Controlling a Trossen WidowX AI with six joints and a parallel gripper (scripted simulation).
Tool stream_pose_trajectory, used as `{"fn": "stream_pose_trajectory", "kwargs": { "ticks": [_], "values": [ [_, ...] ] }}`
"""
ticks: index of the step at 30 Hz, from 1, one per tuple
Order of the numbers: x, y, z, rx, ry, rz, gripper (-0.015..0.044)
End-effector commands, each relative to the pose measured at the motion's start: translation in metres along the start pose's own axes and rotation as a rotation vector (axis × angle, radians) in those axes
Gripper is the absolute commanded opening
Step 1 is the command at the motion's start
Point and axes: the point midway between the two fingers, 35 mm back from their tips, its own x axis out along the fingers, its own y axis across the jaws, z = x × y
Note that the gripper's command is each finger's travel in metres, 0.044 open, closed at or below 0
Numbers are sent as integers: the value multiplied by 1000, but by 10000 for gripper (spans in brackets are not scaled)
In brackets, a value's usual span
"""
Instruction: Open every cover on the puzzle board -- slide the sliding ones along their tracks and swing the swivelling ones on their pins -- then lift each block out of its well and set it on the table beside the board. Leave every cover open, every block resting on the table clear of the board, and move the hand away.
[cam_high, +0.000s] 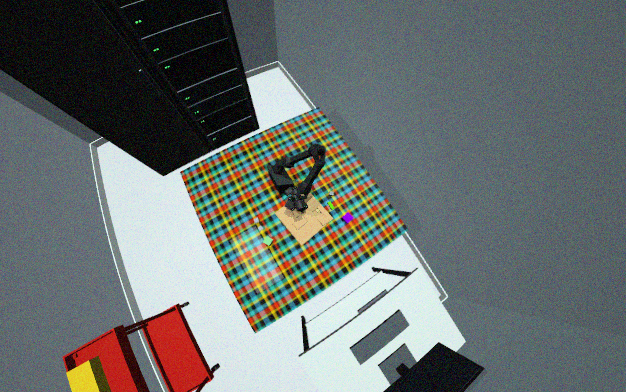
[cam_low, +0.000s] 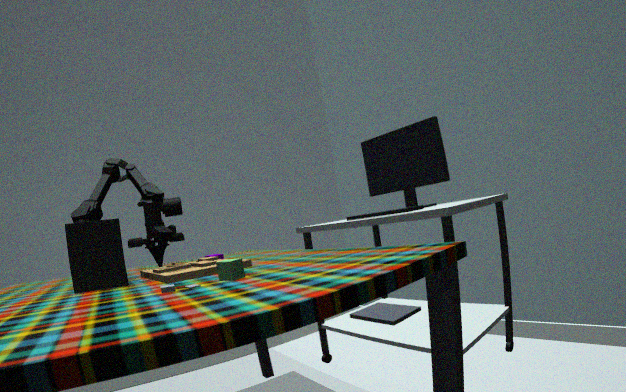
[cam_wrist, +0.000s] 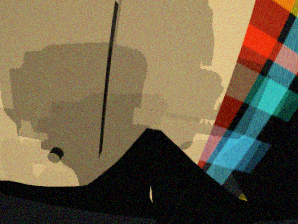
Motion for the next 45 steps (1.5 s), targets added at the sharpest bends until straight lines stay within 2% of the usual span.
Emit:
{"fn": "stream_pose_trajectory", "kwargs": {
  "ticks": [1, 45],
  "values": [
    [6, -3, -1, 6, 6, -5, 0],
    [11, 1, 32, 6, 0, -5, 0]
  ]
}}
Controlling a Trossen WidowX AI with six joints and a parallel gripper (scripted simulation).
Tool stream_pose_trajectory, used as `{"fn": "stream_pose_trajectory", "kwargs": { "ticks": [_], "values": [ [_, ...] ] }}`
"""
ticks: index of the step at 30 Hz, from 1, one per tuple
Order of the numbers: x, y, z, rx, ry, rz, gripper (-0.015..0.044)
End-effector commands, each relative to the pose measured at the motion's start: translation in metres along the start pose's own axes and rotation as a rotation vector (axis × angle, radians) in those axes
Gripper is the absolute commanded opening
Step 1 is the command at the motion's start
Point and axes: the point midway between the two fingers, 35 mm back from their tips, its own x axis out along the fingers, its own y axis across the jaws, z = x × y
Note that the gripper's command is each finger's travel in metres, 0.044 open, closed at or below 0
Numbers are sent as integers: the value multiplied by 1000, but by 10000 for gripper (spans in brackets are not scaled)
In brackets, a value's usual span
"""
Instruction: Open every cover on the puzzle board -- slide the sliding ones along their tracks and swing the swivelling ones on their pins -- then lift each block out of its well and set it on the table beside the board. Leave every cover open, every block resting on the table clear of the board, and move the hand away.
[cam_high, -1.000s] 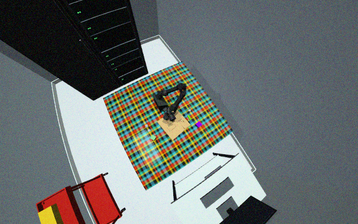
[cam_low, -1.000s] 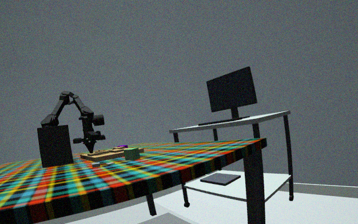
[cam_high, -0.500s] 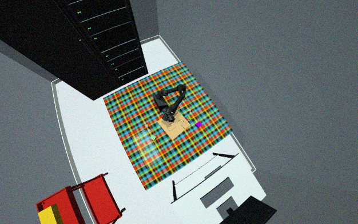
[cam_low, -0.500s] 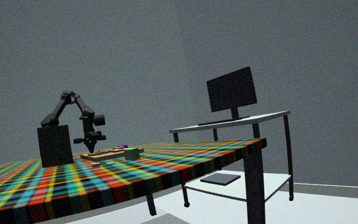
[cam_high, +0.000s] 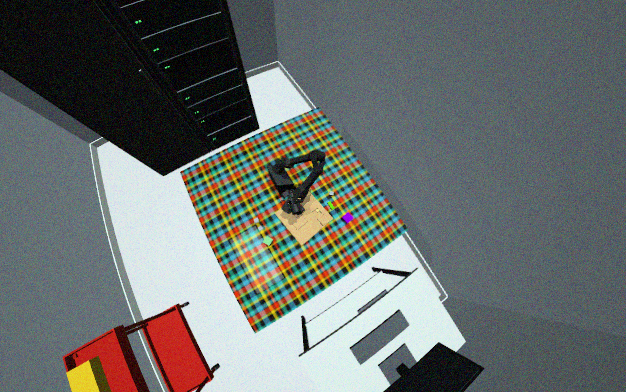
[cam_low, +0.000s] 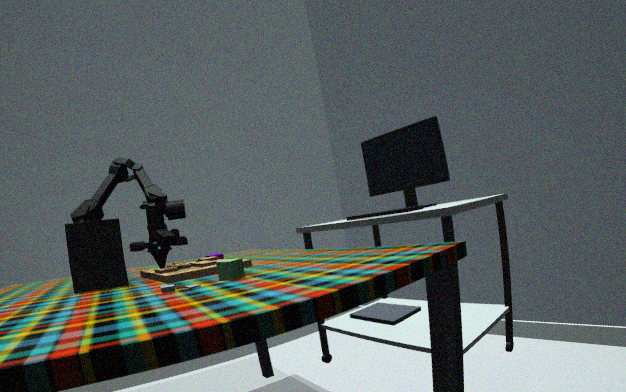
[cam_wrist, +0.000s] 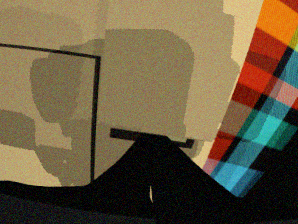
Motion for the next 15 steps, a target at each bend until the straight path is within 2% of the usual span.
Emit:
{"fn": "stream_pose_trajectory", "kwargs": {
  "ticks": [1, 15],
  "values": [
    [-1, 3, 7, -4, -7, 5, 0],
    [-2, 3, 21, -4, -8, 5, 0]
  ]
}}
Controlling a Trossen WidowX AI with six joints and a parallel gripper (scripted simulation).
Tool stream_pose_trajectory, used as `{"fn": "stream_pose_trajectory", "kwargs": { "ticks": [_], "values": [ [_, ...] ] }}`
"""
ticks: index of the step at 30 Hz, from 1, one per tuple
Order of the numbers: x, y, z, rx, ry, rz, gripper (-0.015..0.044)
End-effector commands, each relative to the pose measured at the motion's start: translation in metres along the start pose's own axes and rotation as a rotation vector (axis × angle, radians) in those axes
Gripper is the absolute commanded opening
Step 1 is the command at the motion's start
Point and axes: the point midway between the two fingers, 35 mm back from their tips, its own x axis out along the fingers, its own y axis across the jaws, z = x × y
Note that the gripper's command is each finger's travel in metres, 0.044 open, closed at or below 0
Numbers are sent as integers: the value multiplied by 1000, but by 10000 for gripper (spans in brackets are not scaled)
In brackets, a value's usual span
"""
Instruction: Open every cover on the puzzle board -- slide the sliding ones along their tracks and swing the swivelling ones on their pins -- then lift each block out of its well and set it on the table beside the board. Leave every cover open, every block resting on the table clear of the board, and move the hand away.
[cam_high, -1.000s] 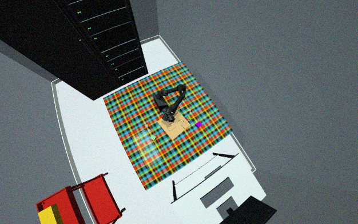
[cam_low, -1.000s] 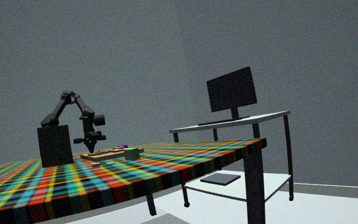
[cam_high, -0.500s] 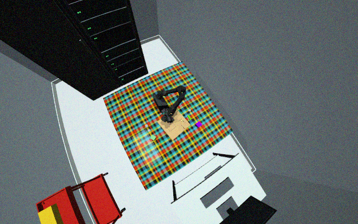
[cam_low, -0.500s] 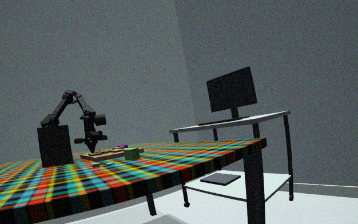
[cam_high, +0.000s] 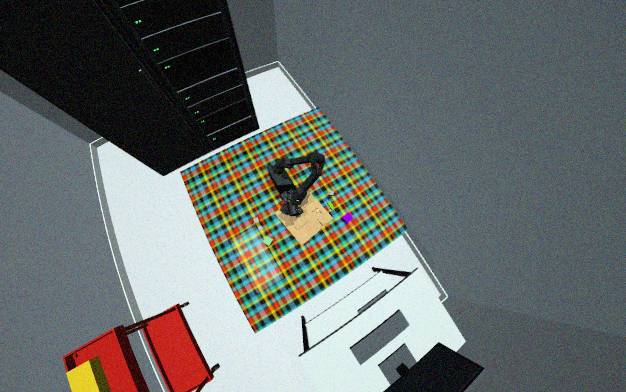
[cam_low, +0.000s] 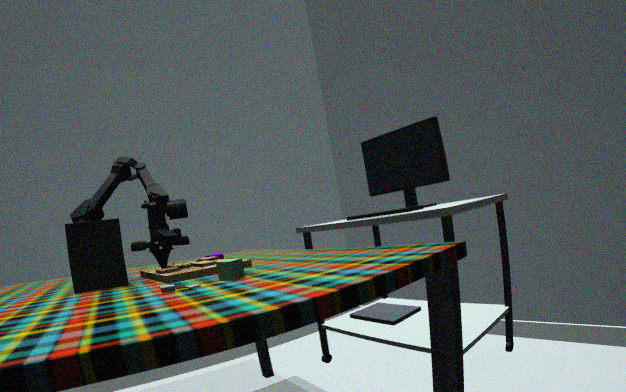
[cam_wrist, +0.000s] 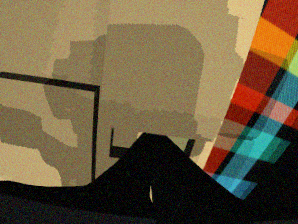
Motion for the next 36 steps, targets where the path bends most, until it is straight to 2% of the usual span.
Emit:
{"fn": "stream_pose_trajectory", "kwargs": {
  "ticks": [1, 36],
  "values": [
    [-1, 2, 7, -4, -7, 5, 0],
    [-1, -1, 42, -6, -4, 5, 0]
  ]
}}
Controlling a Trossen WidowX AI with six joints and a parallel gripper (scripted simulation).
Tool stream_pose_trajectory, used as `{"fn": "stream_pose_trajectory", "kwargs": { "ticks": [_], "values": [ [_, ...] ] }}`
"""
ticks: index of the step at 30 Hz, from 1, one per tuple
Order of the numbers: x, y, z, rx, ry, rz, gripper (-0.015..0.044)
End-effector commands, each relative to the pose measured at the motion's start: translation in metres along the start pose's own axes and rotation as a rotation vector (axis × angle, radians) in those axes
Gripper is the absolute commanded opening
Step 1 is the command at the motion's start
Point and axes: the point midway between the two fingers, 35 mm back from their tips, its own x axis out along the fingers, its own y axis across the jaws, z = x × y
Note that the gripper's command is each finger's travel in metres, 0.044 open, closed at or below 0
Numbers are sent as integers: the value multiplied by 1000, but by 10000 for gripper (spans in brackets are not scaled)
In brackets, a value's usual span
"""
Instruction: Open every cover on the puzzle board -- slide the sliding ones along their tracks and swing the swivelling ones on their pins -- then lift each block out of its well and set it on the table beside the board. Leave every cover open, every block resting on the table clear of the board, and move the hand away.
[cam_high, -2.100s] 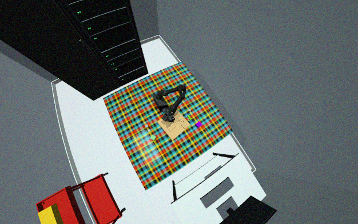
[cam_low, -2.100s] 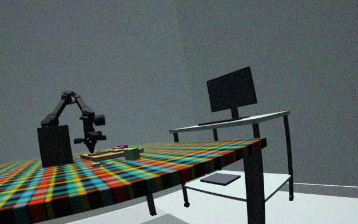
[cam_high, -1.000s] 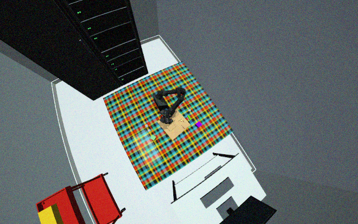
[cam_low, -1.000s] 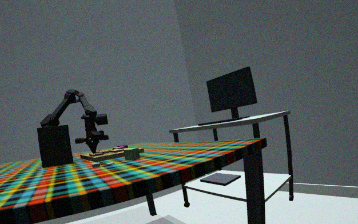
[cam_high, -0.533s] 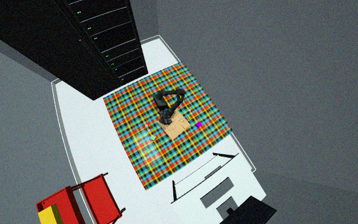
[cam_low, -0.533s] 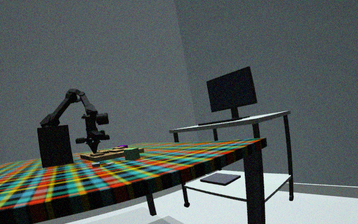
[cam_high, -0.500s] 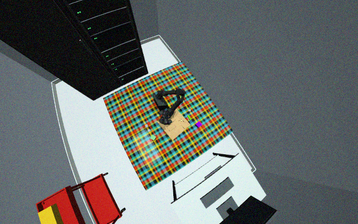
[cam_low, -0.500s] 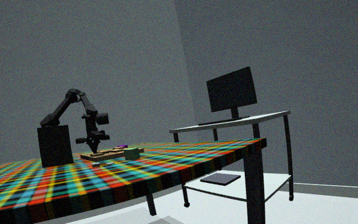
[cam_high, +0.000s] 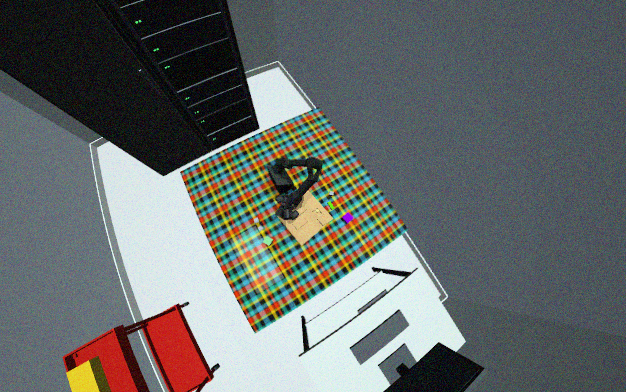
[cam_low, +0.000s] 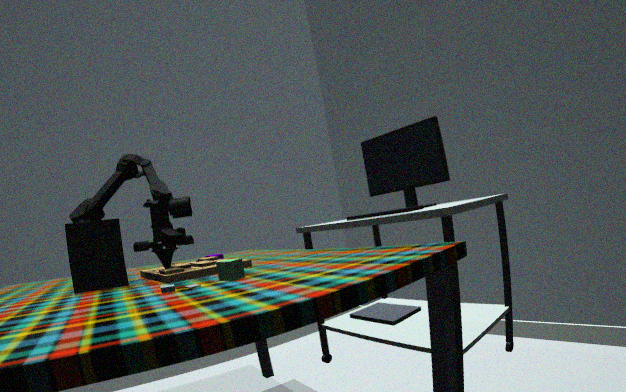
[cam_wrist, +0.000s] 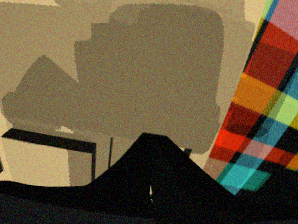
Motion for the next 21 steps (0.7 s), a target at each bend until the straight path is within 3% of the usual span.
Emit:
{"fn": "stream_pose_trajectory", "kwargs": {
  "ticks": [1, 21],
  "values": [
    [-1, 0, 6, 1, -5, -1, 0],
    [-25, 1, 10, 1, -9, -1, 0]
  ]
}}
